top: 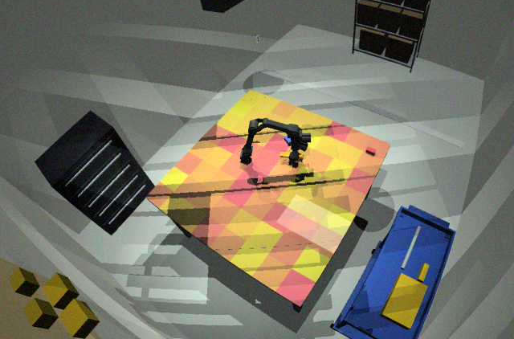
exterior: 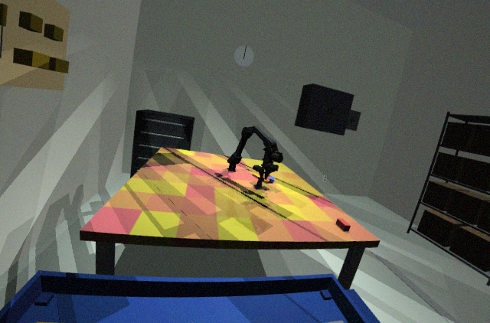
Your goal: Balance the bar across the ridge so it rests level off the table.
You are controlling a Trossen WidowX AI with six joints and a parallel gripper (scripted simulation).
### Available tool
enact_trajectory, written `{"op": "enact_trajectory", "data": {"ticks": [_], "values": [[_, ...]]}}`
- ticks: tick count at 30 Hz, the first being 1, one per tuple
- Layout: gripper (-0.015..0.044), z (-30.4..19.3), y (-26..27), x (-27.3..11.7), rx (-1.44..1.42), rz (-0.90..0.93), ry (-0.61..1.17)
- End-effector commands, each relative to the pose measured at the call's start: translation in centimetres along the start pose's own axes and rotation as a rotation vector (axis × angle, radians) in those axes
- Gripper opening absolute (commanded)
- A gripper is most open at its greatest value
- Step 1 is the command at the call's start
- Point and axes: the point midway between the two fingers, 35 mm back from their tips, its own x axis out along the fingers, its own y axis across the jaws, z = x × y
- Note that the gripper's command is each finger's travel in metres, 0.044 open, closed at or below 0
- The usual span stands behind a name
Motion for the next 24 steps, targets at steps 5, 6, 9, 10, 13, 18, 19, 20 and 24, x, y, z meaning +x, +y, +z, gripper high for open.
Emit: {"op": "enact_trajectory", "data": {"ticks": [5,6,9,10,13,18,19,20,24], "values": [[0.0,-0.03,-0.06,0.14,0.003,-0.003,0.001],[0.0,-0.03,-0.07,0.15,0.003,-0.003,0.001],[0.0,-0.03,-0.07,0.18,0.003,-0.003,0.001],[0.0,-0.03,-0.07,0.19,0.003,-0.003,0.001],[0.0,-0.03,-0.06,0.21,0.003,-0.003,0.001],[0.0,-0.03,-0.07,0.25,0.003,-0.003,0.001],[0.0,-0.03,-0.07,0.27,0.003,-0.003,0.001],[0.0,-0.03,-0.07,0.27,0.003,-0.003,0.001],[0.0,-0.03,-0.06,0.3,0.003,-0.003,0.001]]}}
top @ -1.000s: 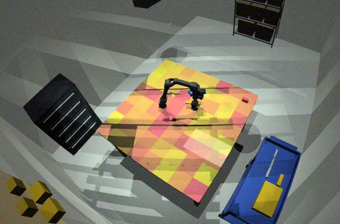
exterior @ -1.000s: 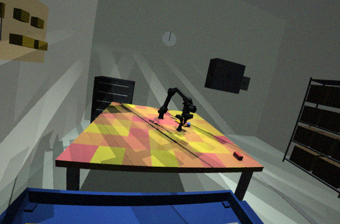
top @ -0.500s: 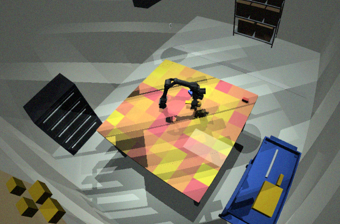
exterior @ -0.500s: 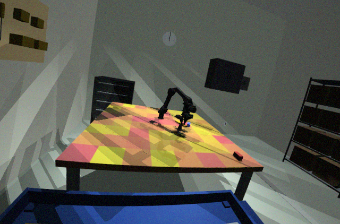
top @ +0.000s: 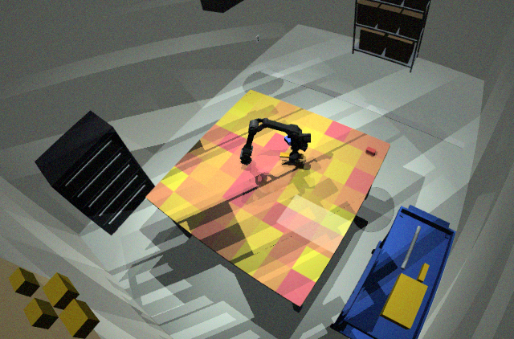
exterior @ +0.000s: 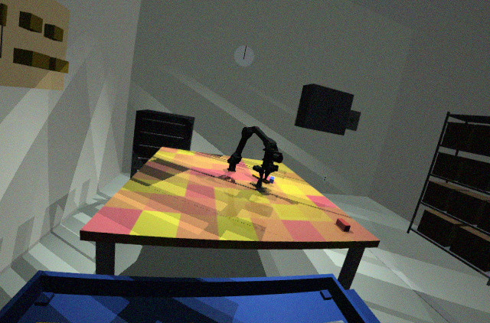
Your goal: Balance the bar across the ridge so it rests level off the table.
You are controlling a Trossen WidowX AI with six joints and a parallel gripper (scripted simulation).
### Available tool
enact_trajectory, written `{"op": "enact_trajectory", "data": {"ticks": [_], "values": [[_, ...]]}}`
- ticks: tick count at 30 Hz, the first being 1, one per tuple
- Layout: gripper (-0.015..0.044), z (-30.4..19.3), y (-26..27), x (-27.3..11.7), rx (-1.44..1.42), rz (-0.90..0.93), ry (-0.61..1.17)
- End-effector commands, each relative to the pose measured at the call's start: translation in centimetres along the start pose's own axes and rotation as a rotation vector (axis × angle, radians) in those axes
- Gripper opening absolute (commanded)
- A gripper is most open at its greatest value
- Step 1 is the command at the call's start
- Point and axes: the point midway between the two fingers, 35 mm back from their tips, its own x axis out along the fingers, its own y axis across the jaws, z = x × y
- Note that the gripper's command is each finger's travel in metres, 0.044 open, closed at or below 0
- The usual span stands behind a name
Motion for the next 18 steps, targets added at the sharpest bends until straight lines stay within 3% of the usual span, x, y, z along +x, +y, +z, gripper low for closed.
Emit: {"op": "enact_trajectory", "data": {"ticks": [1,18], "values": [[0.0,-0.03,-0.06,0.11,0.003,-0.003,0.001],[0.0,-0.03,-0.06,0.25,0.003,-0.003,0.001]]}}
